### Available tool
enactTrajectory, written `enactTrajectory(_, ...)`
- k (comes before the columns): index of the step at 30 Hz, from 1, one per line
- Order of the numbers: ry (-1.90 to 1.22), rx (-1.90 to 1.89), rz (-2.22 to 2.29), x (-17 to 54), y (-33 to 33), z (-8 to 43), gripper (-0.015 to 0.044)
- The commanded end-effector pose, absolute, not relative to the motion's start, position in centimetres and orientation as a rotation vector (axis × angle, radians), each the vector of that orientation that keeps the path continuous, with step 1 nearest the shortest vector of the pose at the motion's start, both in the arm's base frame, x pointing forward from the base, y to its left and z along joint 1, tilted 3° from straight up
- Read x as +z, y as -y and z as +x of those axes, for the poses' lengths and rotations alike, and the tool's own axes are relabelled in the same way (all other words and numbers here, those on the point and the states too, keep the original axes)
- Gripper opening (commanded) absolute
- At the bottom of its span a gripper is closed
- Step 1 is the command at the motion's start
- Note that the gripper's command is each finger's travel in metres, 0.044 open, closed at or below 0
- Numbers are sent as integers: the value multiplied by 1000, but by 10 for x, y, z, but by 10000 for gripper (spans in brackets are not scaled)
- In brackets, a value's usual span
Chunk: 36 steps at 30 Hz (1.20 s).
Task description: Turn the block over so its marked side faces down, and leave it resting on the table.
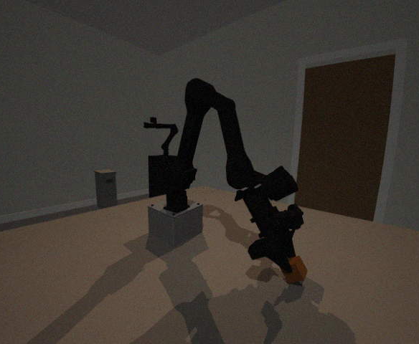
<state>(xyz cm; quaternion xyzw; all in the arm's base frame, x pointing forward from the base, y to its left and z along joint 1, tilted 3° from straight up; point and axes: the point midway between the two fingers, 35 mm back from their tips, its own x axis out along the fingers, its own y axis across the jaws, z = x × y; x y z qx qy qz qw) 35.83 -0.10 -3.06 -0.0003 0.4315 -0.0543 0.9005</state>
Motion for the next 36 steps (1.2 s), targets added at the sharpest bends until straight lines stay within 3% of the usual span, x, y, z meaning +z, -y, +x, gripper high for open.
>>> enactTrajectory(1, -844, -110, -13, -38, 1, 359, 0)
enactTrajectory(36, -472, -110, -31, -41, 3, 343, 0)
